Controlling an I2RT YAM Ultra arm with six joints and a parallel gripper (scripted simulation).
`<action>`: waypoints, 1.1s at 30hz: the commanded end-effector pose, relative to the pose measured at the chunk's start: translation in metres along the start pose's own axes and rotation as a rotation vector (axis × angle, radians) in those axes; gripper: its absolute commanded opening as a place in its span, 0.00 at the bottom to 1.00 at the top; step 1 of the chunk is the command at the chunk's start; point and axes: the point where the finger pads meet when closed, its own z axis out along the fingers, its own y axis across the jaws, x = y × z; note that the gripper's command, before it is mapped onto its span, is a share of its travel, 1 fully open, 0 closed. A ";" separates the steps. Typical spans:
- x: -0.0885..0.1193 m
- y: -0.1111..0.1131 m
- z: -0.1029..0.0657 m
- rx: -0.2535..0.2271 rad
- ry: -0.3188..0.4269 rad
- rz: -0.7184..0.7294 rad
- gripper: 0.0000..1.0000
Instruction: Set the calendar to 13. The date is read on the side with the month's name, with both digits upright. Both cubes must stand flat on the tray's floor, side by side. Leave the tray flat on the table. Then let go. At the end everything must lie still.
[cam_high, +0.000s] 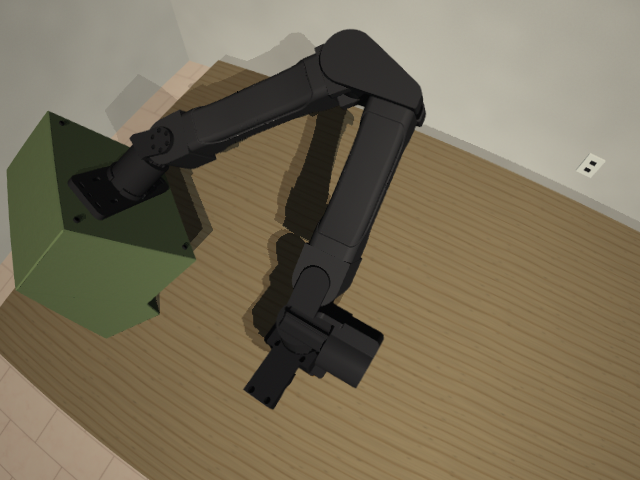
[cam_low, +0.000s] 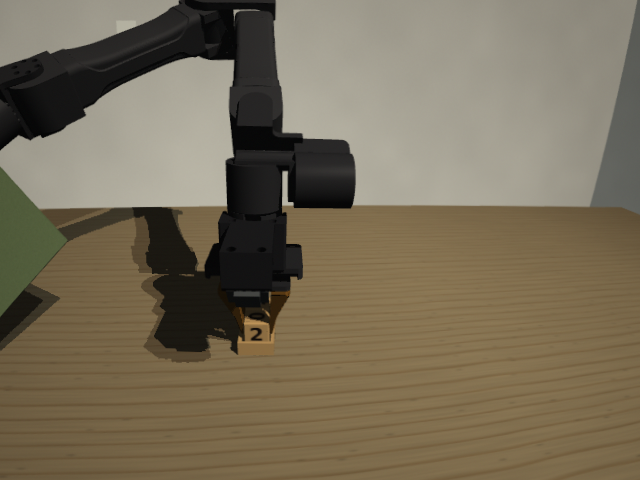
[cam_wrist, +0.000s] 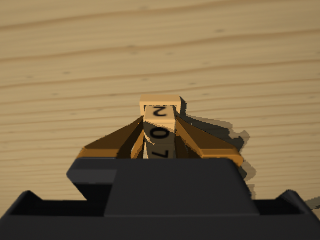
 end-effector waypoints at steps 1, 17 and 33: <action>-0.002 0.002 -0.002 -0.007 -0.010 0.001 0.26; -0.002 0.002 -0.002 -0.007 -0.010 0.001 0.41; -0.002 0.002 -0.003 -0.007 -0.010 0.001 0.45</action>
